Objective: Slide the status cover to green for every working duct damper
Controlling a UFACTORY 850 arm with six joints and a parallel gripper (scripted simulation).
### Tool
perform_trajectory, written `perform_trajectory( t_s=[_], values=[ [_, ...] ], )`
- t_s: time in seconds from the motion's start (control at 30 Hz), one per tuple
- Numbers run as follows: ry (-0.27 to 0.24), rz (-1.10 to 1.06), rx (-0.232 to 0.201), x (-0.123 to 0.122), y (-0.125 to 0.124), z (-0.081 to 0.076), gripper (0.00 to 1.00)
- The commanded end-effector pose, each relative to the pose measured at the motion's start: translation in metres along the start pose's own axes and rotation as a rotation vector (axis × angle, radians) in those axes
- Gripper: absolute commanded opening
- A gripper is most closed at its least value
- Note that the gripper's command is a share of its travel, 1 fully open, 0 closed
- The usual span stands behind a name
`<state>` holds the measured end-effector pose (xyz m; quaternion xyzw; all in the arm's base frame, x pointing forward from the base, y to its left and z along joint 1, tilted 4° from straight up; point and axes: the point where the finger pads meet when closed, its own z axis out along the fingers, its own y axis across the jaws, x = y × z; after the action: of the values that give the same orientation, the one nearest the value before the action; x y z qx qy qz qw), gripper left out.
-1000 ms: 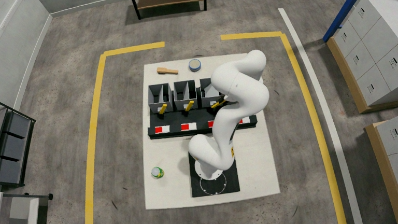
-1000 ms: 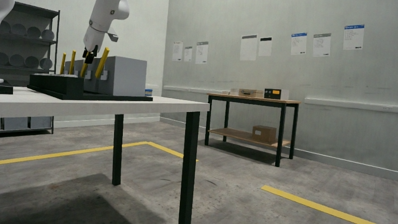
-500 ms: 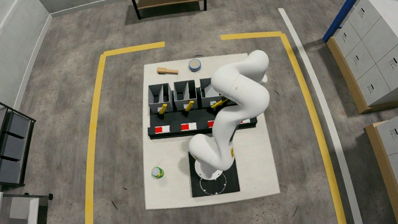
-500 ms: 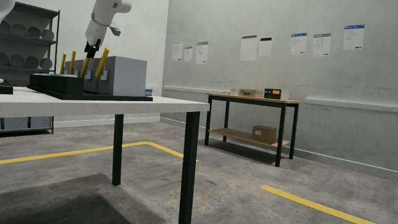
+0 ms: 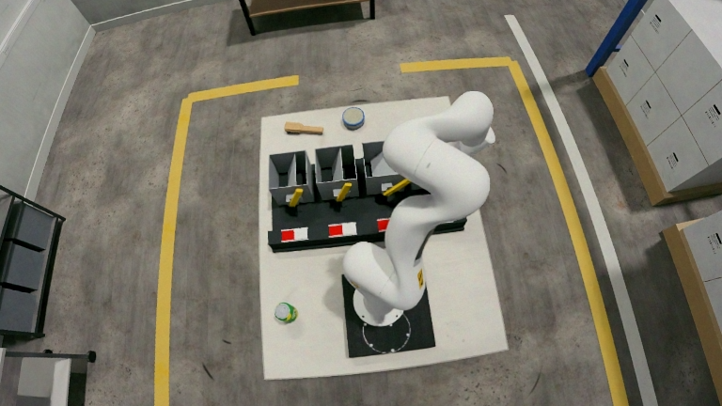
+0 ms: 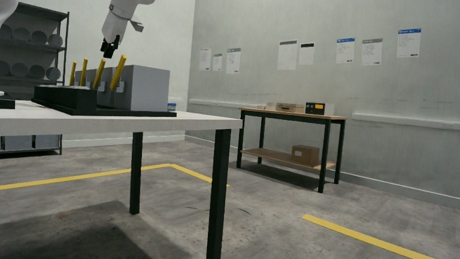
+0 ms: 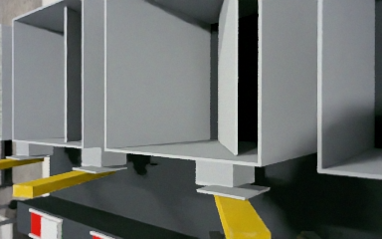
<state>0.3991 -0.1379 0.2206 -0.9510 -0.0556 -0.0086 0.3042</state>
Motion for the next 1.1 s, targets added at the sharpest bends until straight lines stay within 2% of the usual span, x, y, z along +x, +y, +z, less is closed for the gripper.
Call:
perform_trajectory(
  t_s=[0.0, 0.13, 0.2, 0.27, 0.3, 0.37, 0.4, 0.47, 0.87, 0.93, 1.0, 1.07],
  values=[
    [0.001, -0.001, 0.0, 0.001, 0.0, -0.005, 0.39],
    [0.001, -0.001, -0.019, 0.004, -0.003, -0.005, 0.39],
    [0.006, -0.002, -0.073, 0.013, -0.014, -0.003, 0.39],
    [0.014, -0.004, -0.158, 0.028, -0.03, -0.001, 0.39],
    [0.014, -0.004, -0.186, 0.033, -0.036, 0.0, 0.39],
    [0.014, -0.004, -0.186, 0.033, -0.036, 0.0, 0.39],
    [0.018, -0.006, -0.236, 0.043, -0.045, 0.001, 0.39],
    [0.014, -0.004, -0.288, 0.051, -0.055, 0.003, 0.39],
    [0.0, 0.0, -0.521, 0.09, -0.096, 0.011, 0.39],
    [0.0, 0.0, -0.521, 0.09, -0.096, 0.011, 0.39],
    [-0.003, 0.0, -0.581, 0.1, -0.107, 0.013, 0.39],
    [-0.002, 0.0, -0.618, 0.107, -0.114, 0.014, 0.39]
  ],
)
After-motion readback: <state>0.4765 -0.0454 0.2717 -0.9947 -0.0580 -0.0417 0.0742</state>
